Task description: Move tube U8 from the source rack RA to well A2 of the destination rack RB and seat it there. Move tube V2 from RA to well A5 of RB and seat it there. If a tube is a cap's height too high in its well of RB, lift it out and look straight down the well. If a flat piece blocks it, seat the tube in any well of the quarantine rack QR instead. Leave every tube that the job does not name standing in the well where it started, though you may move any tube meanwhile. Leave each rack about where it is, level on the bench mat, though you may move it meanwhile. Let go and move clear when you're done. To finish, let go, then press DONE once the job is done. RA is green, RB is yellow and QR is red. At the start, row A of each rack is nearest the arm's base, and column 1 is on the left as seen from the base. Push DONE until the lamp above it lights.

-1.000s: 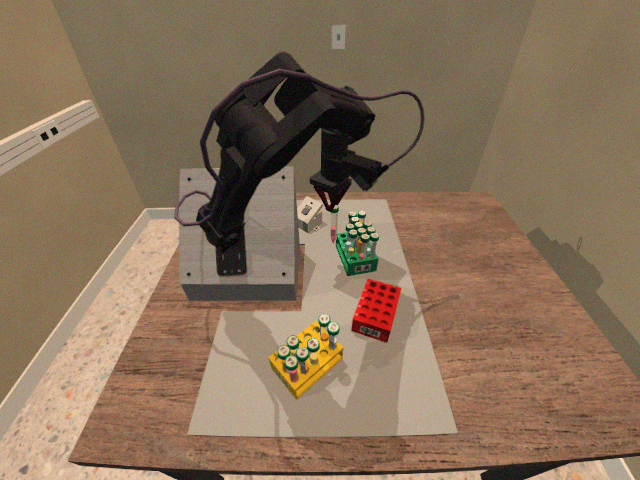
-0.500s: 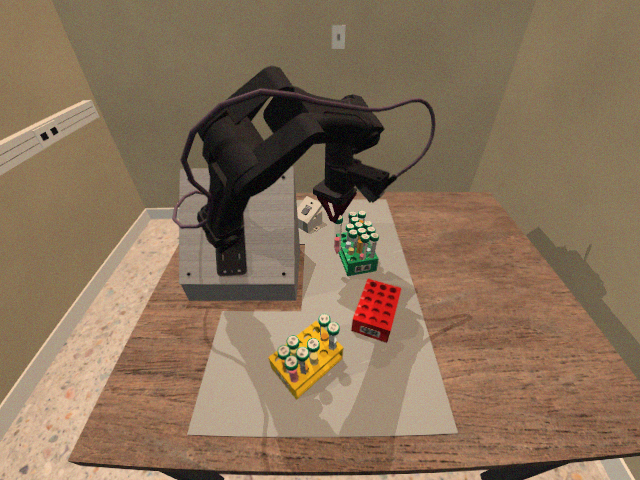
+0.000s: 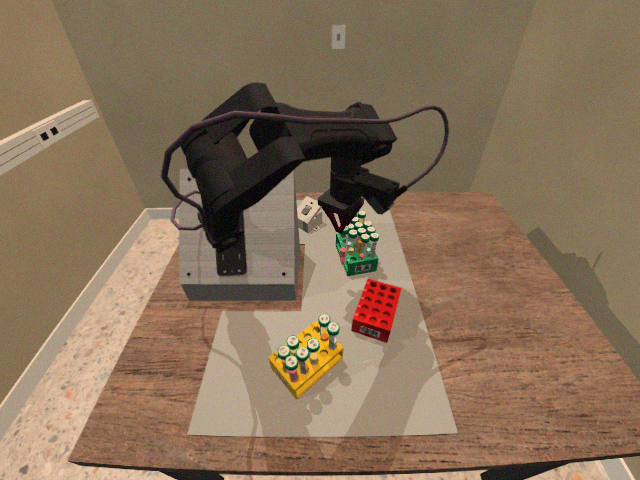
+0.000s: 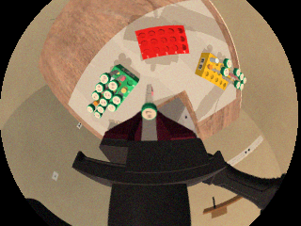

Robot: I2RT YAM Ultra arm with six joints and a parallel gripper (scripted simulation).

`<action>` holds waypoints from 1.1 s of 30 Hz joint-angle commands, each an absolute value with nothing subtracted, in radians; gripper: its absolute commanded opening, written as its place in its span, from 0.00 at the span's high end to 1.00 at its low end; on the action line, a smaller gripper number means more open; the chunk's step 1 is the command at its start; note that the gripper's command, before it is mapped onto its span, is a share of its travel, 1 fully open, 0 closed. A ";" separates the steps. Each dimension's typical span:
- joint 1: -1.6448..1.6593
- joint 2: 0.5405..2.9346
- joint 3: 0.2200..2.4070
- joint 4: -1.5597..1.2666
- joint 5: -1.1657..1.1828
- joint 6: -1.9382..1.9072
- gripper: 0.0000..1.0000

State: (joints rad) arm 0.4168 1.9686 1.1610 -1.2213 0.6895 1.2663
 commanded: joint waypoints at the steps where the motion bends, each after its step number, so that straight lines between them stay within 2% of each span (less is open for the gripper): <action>1: 0.404 1.925 1.131 -1.249 0.724 1.212 1.00; 28: 0.267 1.776 1.211 -1.295 0.786 1.012 1.00; 33: 0.269 1.803 1.216 -1.294 0.789 0.860 1.00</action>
State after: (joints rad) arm 0.2462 1.7977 1.1835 -1.2846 0.7708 0.9653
